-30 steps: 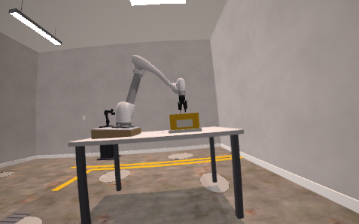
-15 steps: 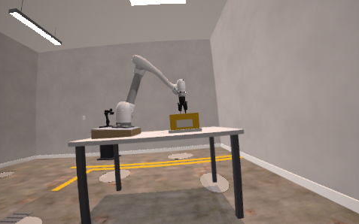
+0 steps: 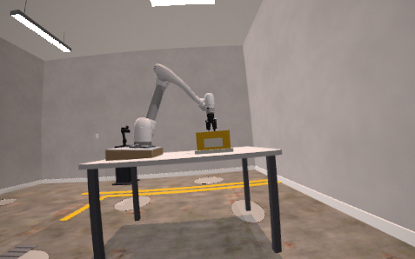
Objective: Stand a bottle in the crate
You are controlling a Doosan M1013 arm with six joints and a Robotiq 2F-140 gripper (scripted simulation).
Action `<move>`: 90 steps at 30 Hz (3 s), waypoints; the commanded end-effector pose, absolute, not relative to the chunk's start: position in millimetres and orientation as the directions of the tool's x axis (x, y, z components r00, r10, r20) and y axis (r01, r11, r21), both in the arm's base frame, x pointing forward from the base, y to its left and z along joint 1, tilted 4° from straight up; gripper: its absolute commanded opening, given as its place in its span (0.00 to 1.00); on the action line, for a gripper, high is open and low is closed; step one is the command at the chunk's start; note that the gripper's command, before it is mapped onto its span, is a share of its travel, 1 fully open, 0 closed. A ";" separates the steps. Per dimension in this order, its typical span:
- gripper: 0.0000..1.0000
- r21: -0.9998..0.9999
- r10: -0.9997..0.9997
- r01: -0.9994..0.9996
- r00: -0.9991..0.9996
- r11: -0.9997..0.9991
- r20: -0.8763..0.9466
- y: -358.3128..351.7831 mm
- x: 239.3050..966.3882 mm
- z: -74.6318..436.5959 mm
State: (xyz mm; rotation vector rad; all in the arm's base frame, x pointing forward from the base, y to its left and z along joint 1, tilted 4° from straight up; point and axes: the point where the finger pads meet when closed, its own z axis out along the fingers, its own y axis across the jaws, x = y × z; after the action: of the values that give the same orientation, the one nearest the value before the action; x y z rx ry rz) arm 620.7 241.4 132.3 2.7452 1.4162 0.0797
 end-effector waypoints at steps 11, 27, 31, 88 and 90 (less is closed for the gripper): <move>0.38 0.069 0.815 0.812 0.579 -0.579 0.022 241.3 621.2 124.4; 0.38 0.069 0.815 0.812 0.579 -0.579 0.022 241.2 621.2 123.9; 0.38 0.069 0.815 0.812 0.579 -0.579 0.022 241.2 621.2 123.9; 0.00 0.069 0.815 0.812 0.579 -0.579 0.022 241.2 621.2 123.9; 0.00 0.069 0.815 0.812 0.579 -0.579 0.022 241.2 621.2 123.9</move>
State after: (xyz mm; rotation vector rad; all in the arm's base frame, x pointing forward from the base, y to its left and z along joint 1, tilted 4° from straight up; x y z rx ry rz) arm 621.4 241.3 124.1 2.7452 1.4162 0.0804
